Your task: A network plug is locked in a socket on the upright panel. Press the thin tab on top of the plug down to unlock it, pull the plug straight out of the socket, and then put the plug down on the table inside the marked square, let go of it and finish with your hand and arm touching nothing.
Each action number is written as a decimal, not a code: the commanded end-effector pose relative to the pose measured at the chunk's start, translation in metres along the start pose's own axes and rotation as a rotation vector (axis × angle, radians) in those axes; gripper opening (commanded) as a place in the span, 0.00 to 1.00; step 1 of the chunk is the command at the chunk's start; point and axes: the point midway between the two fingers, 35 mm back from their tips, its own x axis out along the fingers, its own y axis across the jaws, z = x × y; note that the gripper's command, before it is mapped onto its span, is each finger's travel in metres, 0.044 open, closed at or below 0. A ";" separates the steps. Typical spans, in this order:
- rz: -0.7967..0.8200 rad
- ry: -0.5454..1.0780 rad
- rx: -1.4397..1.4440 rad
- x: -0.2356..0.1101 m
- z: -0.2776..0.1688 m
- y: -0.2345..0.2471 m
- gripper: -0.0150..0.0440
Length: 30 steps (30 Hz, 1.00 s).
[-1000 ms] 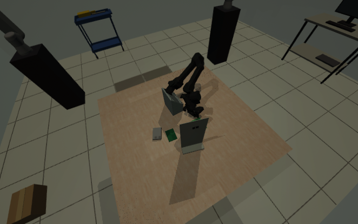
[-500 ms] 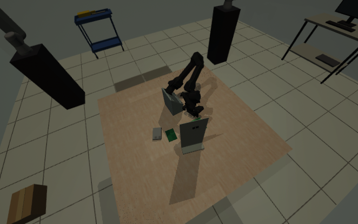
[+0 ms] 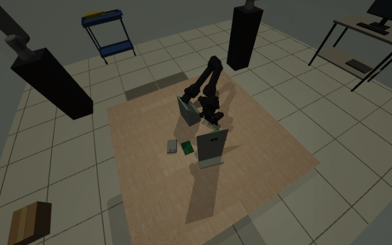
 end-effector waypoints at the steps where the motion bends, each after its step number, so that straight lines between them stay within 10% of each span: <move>1: -0.011 -0.009 -0.016 -0.012 0.004 -0.009 0.52; 16: -0.032 -0.024 -0.014 -0.044 0.013 -0.024 0.52; 27: -0.032 -0.024 -0.014 -0.044 0.013 -0.024 1.00; 30: -0.032 -0.024 -0.014 -0.044 0.013 -0.024 1.00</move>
